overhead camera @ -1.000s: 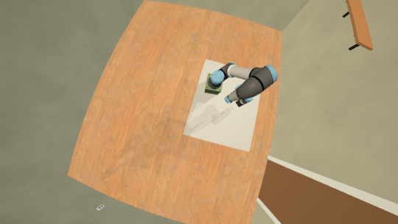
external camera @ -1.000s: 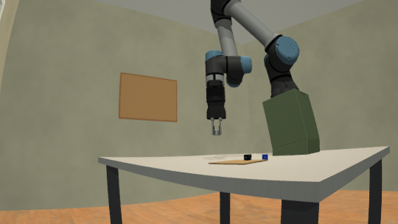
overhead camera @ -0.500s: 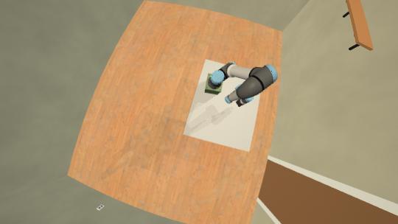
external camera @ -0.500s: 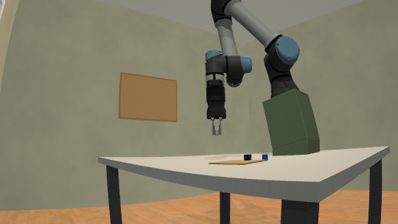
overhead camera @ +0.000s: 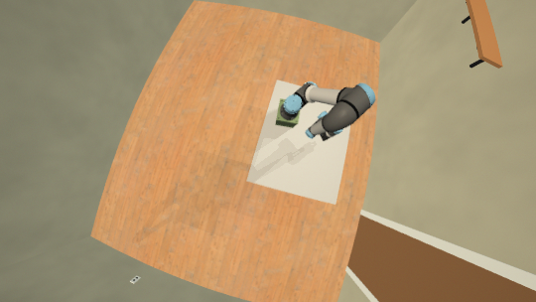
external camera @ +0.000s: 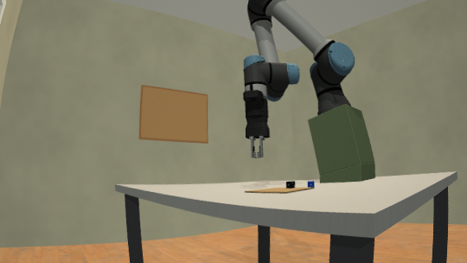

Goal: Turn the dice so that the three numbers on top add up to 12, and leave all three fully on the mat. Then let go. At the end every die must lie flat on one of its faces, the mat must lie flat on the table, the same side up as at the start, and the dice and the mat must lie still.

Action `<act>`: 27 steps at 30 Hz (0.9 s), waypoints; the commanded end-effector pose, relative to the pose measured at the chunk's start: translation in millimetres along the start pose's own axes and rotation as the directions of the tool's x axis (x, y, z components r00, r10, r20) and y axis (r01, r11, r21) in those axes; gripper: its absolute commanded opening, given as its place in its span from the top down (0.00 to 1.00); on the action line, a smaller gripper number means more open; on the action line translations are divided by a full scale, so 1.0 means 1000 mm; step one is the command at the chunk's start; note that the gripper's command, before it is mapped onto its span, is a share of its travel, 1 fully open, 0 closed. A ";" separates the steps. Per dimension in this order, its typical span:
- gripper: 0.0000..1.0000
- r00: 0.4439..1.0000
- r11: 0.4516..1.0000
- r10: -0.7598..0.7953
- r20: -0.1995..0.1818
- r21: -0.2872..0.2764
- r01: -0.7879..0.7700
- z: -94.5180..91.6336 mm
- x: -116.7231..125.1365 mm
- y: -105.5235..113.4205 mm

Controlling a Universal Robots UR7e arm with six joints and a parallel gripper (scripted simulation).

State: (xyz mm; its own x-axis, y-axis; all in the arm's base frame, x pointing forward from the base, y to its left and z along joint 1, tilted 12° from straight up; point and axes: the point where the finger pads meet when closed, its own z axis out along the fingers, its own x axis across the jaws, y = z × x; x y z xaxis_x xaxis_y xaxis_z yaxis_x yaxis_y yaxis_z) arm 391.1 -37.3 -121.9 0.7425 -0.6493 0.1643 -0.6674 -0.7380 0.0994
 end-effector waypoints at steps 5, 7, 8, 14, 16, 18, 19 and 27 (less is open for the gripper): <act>0.60 0.974 0.974 0.227 -0.001 -0.006 -0.227 -0.001 -0.028 -0.048; 0.60 0.974 0.974 0.227 -0.001 -0.006 -0.227 -0.001 -0.028 -0.048; 0.60 0.968 0.968 0.252 -0.001 -0.006 -0.252 -0.001 -0.031 -0.052; 0.60 0.923 0.923 0.385 -0.004 -0.006 -0.385 -0.002 -0.053 -0.078; 0.60 0.907 0.907 0.421 -0.005 -0.006 -0.421 -0.002 -0.060 -0.084; 0.60 0.892 0.892 0.451 -0.006 -0.006 -0.451 -0.002 -0.066 -0.090; 0.60 0.886 0.886 0.464 -0.007 -0.006 -0.464 -0.002 -0.068 -0.092; 0.60 0.859 0.859 0.512 -0.009 -0.005 -0.512 -0.003 -0.078 -0.100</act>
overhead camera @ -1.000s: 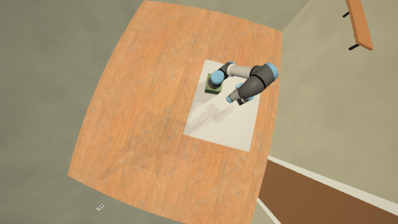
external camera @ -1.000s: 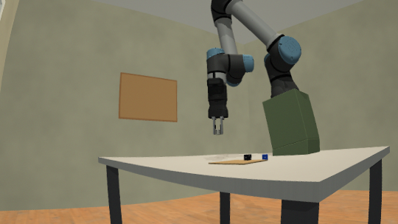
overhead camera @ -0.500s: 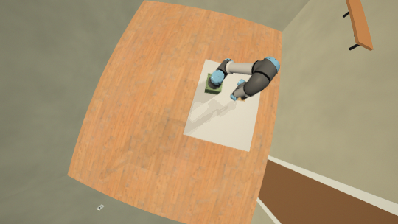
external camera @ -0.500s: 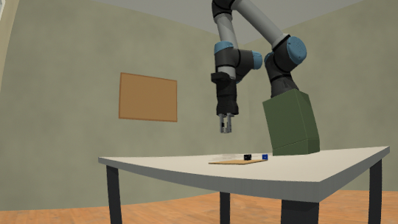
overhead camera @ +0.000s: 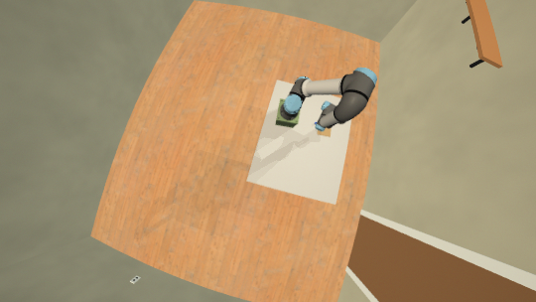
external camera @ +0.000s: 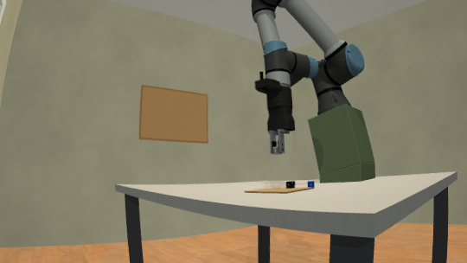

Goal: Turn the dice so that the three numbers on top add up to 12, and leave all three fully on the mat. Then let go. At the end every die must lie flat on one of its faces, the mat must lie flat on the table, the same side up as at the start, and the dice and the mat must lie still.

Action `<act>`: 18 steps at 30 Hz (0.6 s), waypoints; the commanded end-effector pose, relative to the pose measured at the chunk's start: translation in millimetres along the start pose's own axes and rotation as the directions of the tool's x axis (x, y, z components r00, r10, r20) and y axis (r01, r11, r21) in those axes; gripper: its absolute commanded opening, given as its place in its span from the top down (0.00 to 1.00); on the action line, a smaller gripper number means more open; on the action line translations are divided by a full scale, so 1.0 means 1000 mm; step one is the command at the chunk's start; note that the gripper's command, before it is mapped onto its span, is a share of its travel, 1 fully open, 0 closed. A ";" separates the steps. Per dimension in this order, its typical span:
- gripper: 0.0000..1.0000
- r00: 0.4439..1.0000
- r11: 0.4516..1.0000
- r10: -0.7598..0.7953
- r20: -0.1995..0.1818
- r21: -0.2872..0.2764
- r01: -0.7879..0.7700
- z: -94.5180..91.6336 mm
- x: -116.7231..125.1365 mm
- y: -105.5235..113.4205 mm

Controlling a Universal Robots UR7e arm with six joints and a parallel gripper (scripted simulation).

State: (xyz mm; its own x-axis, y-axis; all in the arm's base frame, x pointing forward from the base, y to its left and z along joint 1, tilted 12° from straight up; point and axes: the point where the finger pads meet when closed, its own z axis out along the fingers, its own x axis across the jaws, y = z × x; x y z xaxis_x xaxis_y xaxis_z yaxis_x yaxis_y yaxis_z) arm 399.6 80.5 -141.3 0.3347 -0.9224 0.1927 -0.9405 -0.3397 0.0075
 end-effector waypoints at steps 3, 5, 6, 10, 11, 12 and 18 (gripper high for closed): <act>0.60 0.999 0.999 0.049 -0.008 -0.006 -0.049 -0.001 -0.009 -0.003; 0.60 0.999 0.999 0.050 -0.008 -0.006 -0.050 -0.001 -0.009 -0.003; 0.60 0.999 0.999 0.050 -0.008 -0.006 -0.050 -0.001 -0.009 -0.003; 0.60 0.999 0.999 0.050 -0.008 -0.006 -0.050 -0.001 -0.009 -0.003; 0.60 0.999 0.999 0.050 -0.008 -0.006 -0.050 -0.001 -0.009 -0.003; 0.60 0.999 0.999 0.050 -0.008 -0.006 -0.050 -0.001 -0.009 -0.003; 0.60 0.999 0.999 0.050 -0.008 -0.006 -0.050 -0.001 -0.009 -0.003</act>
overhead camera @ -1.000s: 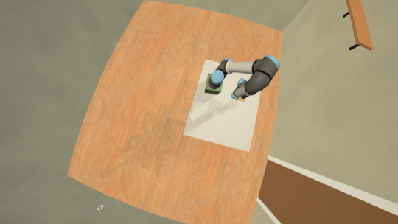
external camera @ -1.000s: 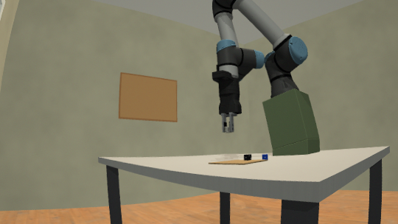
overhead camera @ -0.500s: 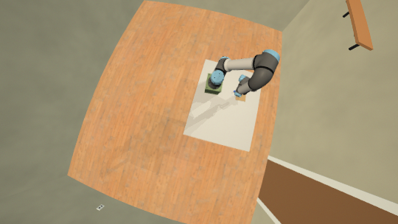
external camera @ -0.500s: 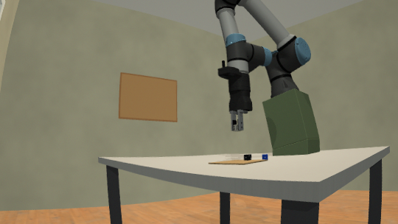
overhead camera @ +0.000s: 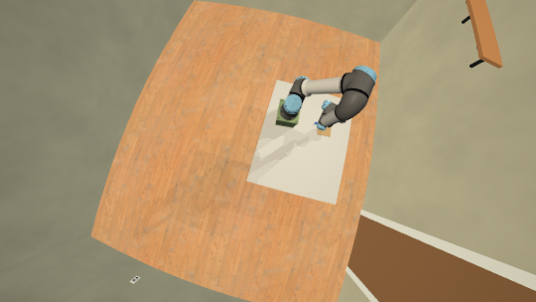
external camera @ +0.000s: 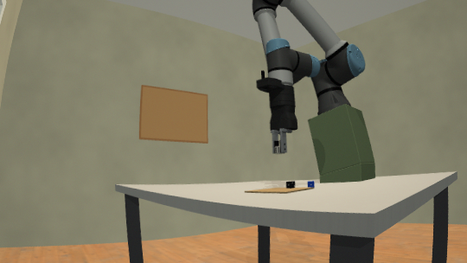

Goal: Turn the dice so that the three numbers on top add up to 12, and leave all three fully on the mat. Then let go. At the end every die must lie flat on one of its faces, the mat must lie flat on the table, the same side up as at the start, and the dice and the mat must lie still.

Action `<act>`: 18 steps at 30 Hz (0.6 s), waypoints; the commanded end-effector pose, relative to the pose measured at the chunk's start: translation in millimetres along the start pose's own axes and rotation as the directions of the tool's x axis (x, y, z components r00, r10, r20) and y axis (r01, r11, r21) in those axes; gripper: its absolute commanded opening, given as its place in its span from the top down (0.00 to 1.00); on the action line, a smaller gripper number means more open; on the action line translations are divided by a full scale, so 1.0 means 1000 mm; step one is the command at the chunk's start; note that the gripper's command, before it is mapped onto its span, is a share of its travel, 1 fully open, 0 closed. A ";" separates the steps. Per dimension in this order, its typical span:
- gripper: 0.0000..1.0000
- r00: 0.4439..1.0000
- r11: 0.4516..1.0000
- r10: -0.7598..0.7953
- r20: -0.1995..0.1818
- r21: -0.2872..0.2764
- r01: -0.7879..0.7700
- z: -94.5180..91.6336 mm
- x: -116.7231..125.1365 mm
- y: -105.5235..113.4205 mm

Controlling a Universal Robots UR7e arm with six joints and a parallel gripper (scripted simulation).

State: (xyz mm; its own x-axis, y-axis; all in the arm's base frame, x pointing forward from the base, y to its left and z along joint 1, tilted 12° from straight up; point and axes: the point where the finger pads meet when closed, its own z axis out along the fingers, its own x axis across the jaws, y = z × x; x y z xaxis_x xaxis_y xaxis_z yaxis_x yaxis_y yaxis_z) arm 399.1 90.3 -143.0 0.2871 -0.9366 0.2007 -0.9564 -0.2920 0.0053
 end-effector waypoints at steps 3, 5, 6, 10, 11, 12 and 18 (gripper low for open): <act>0.60 1.000 1.000 0.001 0.000 0.001 -0.001 0.000 0.000 0.000; 0.60 1.000 1.000 0.001 0.000 0.001 -0.001 0.002 0.000 0.000; 0.60 1.000 1.000 0.001 0.000 0.001 -0.001 0.003 0.000 0.000; 0.60 1.000 1.000 0.001 0.000 0.001 -0.001 0.009 0.000 -0.001; 0.60 1.000 1.000 0.001 0.000 0.001 -0.001 0.011 0.000 -0.001; 0.60 1.000 1.000 0.001 0.000 0.001 -0.001 0.011 0.000 -0.001; 0.60 1.000 1.000 0.001 0.000 0.001 -0.001 0.027 0.000 -0.001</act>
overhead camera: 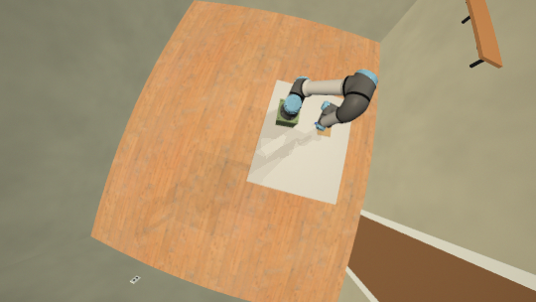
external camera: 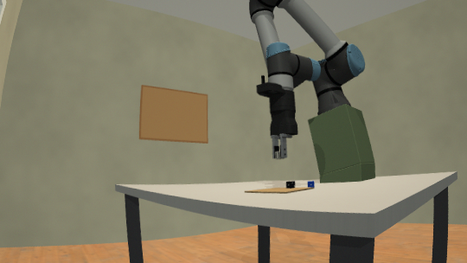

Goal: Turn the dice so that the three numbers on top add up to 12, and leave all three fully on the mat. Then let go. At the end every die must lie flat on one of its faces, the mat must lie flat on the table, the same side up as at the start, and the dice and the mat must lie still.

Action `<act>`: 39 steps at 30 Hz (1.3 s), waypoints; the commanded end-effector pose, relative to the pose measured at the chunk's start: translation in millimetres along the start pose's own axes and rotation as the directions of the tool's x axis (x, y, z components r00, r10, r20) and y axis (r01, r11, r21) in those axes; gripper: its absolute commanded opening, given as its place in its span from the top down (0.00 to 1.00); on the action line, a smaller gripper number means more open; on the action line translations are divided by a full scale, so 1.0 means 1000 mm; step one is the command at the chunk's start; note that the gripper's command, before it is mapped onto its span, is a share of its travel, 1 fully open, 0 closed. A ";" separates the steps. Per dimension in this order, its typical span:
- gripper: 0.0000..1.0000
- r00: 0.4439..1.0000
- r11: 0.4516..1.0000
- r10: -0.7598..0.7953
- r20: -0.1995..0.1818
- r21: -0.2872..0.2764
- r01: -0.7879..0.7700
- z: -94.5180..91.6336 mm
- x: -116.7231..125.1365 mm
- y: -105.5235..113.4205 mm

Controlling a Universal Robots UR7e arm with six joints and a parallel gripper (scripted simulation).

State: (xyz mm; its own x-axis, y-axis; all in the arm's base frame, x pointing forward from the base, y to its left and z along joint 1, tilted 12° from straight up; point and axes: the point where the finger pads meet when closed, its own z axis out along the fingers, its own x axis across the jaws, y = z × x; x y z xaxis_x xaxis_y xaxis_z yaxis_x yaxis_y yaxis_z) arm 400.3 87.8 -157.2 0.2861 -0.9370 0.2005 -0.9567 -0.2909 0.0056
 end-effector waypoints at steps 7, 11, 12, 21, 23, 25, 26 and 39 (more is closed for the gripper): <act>0.60 1.000 1.000 0.000 0.000 0.001 0.000 0.040 0.000 -0.001; 0.60 1.000 1.000 0.000 0.000 0.001 0.000 0.051 0.000 -0.002; 0.60 1.000 1.000 0.000 0.000 0.001 0.000 0.051 0.000 -0.002; 0.60 1.000 1.000 0.000 0.000 0.001 0.000 0.076 -0.001 -0.002; 0.60 1.000 1.000 0.000 0.000 0.001 0.000 0.079 -0.001 -0.002; 0.60 1.000 1.000 0.000 0.000 0.001 0.000 0.080 -0.001 -0.003; 0.60 1.000 1.000 0.000 0.000 0.001 0.000 0.081 -0.001 -0.003; 0.60 1.000 1.000 0.000 0.000 0.001 0.000 0.081 -0.001 -0.003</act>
State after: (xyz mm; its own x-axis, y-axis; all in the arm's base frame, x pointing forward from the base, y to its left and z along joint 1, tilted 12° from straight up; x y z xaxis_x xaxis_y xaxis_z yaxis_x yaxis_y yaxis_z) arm 406.3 73.4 -237.0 0.2861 -0.9370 0.2002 -0.9567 -0.2909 0.0059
